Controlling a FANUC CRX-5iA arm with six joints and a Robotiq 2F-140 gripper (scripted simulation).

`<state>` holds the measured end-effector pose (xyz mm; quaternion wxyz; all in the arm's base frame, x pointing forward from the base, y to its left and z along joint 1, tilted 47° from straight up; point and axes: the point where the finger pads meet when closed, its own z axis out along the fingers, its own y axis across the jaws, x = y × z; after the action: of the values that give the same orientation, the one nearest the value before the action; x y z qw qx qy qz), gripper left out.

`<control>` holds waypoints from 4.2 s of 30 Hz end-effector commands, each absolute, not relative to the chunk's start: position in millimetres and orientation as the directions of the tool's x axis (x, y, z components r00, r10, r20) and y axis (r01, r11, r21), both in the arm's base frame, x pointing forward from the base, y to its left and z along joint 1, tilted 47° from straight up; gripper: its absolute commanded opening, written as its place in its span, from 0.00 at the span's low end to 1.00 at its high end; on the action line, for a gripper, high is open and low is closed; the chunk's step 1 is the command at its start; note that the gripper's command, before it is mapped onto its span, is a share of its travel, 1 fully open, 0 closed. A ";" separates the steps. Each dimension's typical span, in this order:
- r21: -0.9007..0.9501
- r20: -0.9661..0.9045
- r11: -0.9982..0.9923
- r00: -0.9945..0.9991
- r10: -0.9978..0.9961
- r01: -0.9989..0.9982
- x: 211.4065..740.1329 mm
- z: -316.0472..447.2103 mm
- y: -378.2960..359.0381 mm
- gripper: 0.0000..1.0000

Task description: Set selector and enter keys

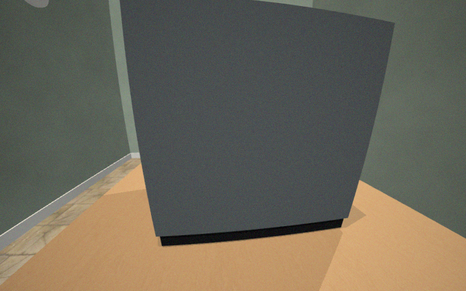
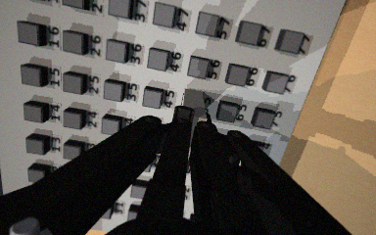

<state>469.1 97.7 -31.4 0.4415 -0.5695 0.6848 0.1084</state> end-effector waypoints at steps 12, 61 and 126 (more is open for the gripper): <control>-0.354 -0.728 0.328 0.038 -0.684 -0.876 469.4 -31.5 97.6 0.00; -0.354 -0.728 0.328 0.038 -0.684 -0.876 451.1 3.9 86.9 0.00; -0.354 -0.728 0.328 0.038 -0.684 -0.876 462.6 0.0 113.4 0.00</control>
<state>462.0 113.2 0.4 0.4415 -0.5693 0.6850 0.1085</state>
